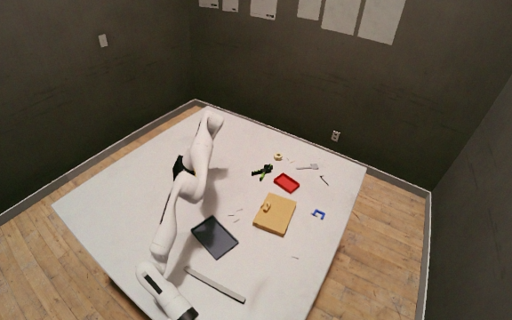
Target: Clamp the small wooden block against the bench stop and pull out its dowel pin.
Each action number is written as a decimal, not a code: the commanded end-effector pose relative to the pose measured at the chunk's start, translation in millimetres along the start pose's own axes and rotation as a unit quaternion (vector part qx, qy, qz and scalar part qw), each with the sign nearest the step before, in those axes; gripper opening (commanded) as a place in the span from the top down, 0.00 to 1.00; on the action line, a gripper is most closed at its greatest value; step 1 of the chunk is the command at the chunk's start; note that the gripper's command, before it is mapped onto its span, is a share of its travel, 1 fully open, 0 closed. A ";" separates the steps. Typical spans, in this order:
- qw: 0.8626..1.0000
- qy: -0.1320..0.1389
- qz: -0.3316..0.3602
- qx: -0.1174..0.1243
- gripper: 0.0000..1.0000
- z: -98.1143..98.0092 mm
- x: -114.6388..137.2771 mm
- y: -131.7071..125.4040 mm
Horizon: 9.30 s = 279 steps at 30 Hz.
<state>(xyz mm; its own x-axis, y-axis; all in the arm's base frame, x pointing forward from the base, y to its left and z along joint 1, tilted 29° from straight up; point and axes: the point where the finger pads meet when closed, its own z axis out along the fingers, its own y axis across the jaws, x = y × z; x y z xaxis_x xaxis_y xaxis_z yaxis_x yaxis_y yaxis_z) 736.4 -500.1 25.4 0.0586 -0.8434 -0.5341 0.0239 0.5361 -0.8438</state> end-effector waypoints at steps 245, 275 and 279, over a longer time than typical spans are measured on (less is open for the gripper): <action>0.783 0.203 0.345 -0.476 0.90 -96.7 -484.3 -6.3; 0.768 0.227 0.356 -0.482 0.90 -118.6 -498.2 -6.4; 0.764 0.232 0.358 -0.483 0.90 -123.2 -500.7 -6.2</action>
<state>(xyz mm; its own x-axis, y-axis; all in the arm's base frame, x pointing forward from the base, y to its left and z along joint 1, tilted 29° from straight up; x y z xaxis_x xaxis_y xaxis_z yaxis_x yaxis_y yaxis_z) 590.5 -88.9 289.0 -0.6461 -0.3938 -0.6538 -0.6132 0.7779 0.1374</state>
